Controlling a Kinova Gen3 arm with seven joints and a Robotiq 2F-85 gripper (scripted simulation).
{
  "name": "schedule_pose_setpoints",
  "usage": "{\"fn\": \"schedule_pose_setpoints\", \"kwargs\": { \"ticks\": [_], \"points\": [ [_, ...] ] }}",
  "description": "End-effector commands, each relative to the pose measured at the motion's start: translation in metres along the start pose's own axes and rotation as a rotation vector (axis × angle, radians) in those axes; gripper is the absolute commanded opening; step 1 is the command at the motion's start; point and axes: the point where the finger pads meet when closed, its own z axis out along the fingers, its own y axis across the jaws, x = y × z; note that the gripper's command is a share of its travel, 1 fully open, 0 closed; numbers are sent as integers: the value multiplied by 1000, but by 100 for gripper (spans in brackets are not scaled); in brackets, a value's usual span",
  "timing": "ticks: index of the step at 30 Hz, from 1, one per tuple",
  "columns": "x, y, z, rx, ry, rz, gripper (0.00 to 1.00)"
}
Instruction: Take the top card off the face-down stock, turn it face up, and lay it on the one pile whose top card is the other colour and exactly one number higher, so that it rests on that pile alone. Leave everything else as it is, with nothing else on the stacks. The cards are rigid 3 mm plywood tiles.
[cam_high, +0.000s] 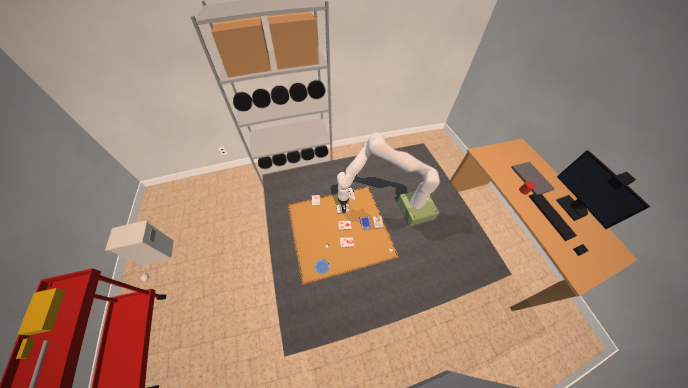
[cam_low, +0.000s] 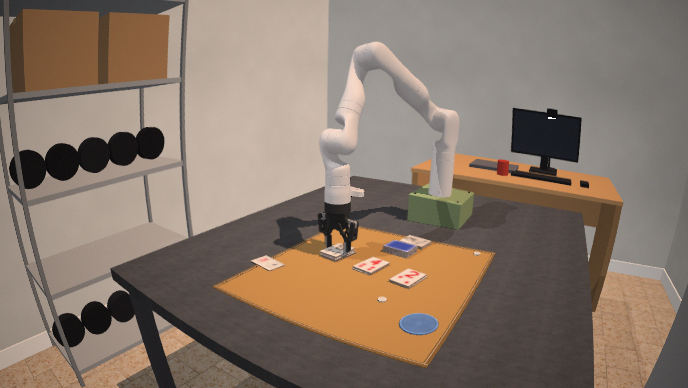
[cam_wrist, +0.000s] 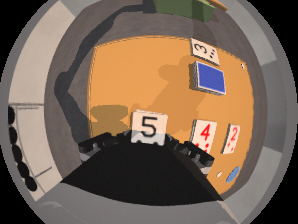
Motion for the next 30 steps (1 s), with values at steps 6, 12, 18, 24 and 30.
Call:
{"fn": "schedule_pose_setpoints", "kwargs": {
  "ticks": [6,12,18,24,30],
  "points": [
    [-1,0,-1,0,-2,0,72],
    [-1,0,3,0,-2,0,72],
    [-1,0,4,0,-2,0,72],
    [-1,0,4,0,-2,0,72],
    [-1,0,4,0,-2,0,72]
  ]
}}
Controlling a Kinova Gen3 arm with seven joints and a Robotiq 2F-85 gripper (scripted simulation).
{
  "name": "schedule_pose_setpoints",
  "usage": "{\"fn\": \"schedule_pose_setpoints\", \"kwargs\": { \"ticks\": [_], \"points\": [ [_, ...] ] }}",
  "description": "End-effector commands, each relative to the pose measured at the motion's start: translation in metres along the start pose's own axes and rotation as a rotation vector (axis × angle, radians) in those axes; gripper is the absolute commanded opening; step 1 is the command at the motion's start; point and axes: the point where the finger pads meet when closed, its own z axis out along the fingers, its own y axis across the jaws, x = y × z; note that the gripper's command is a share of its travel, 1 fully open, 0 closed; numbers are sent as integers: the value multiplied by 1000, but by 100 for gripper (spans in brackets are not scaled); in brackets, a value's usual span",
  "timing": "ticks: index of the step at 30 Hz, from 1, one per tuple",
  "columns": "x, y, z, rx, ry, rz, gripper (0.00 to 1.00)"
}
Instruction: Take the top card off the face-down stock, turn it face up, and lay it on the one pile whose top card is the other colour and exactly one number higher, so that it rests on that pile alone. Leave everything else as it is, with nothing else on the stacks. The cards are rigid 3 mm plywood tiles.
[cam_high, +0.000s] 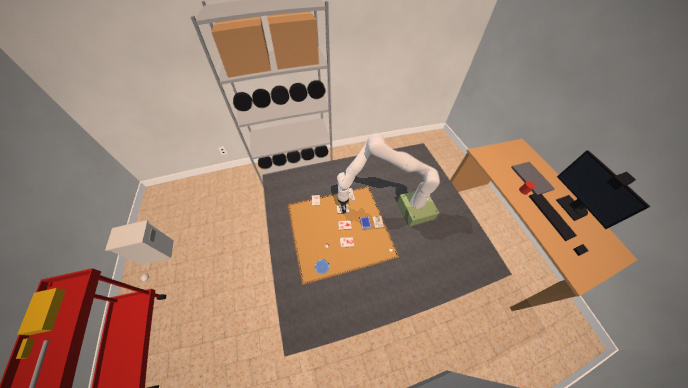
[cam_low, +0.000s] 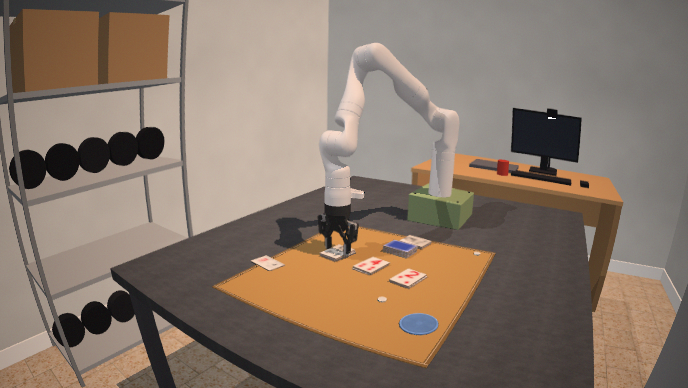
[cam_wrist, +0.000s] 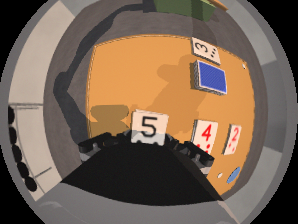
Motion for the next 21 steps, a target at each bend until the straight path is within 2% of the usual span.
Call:
{"fn": "schedule_pose_setpoints", "kwargs": {
  "ticks": [1,2,3,21],
  "points": [
    [-1,0,-1,0,-2,0,72],
    [-1,0,-1,0,-2,0,72],
    [-1,0,-1,0,-2,0,85],
    [-1,0,-1,0,-2,0,85]
  ]
}}
